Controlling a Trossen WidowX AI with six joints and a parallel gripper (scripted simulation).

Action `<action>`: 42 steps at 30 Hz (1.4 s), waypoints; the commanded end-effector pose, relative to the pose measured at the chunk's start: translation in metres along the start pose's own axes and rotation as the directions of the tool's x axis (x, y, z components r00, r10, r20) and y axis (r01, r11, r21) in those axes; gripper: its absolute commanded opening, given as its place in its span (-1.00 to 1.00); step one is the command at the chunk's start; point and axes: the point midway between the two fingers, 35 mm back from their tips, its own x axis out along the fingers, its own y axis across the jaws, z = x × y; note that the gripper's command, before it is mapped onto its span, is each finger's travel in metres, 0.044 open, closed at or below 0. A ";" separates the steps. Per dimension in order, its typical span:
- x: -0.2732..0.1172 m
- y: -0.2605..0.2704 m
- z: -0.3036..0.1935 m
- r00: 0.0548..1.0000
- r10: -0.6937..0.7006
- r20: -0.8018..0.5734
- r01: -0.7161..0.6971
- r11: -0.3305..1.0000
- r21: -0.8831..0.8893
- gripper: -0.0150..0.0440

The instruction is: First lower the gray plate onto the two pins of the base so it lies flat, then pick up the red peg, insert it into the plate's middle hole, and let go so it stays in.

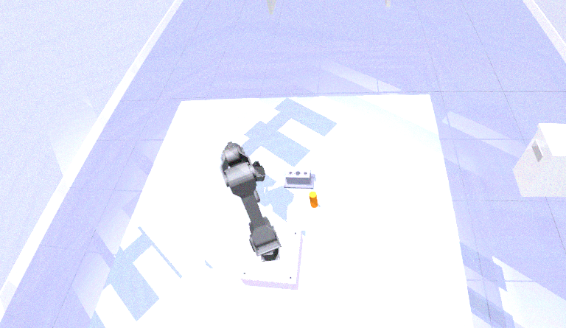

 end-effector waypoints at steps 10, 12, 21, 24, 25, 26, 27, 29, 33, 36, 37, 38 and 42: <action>-0.044 0.007 -0.001 1.000 0.020 -0.004 -0.020 1.000 0.002 -0.49; -0.050 0.008 -0.001 1.000 0.020 -0.004 -0.020 1.000 0.002 -0.49; -0.079 0.007 -0.001 1.000 0.020 -0.004 -0.020 1.000 0.002 -0.49; -0.067 0.005 0.002 1.000 0.005 0.000 -0.005 1.000 -0.001 -0.49; -0.067 0.006 0.004 1.000 0.005 0.000 -0.005 1.000 -0.001 -0.49; -0.067 0.007 0.006 1.000 0.006 0.000 -0.006 1.000 -0.001 -0.49; -0.068 0.008 0.009 1.000 0.006 0.000 -0.006 1.000 -0.001 -0.49; -0.068 0.010 0.014 1.000 0.007 0.000 -0.007 1.000 -0.001 -0.49; -0.068 0.014 0.025 1.000 0.008 0.000 -0.008 1.000 -0.001 -0.49; -0.069 0.016 0.033 1.000 0.009 -0.001 -0.009 1.000 0.000 -0.49; -0.069 0.017 0.035 1.000 0.009 -0.001 -0.009 1.000 0.001 -0.49; -0.069 0.017 0.038 1.000 0.010 -0.001 -0.010 1.000 0.001 -0.49; -0.069 0.020 0.049 1.000 0.011 -0.001 -0.011 1.000 0.002 -0.49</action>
